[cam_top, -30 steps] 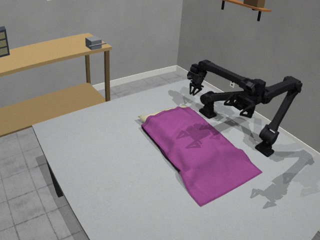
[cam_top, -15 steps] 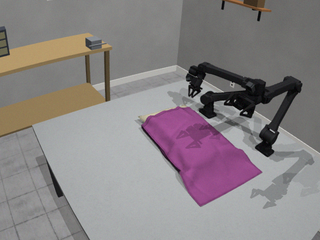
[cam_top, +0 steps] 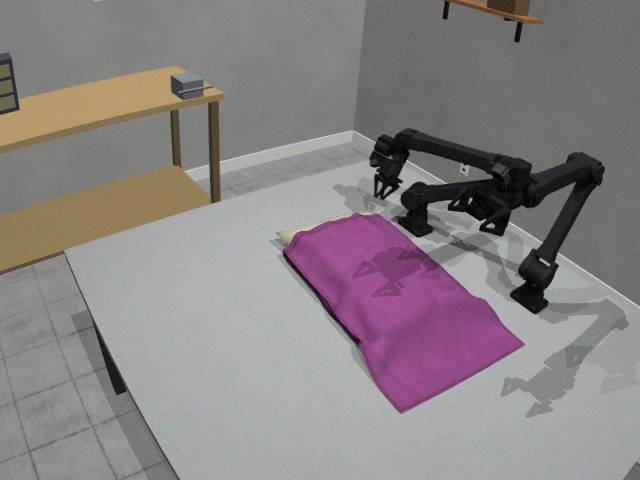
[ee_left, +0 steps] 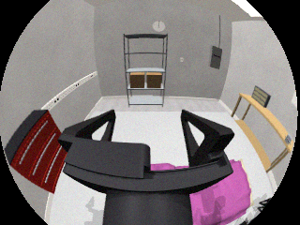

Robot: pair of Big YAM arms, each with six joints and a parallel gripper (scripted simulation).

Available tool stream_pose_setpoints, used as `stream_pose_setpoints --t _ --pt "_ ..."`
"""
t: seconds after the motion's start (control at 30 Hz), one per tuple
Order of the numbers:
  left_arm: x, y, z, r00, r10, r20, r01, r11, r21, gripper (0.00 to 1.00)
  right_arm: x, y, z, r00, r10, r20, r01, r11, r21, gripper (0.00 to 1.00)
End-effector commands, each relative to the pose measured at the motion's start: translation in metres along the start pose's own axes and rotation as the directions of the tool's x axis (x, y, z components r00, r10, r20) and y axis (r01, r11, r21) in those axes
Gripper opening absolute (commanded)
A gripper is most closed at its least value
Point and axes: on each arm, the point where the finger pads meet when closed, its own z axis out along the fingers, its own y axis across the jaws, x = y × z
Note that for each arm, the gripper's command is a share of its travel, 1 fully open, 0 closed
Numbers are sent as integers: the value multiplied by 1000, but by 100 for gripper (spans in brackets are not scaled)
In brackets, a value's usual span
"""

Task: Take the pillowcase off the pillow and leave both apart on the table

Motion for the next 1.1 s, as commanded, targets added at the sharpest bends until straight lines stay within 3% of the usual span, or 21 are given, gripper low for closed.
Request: stream_pose_setpoints --t 0.0,1.07 --pt "-14 -6 -5 1000 6 30 -6 1000 9 100 -5 6 1 1000 -7 24 7 1000 -8 44" --pt "-14 -6 -5 1000 6 30 -6 1000 9 100 -5 7 42 1000 3 9 -3 1000 -6 44"
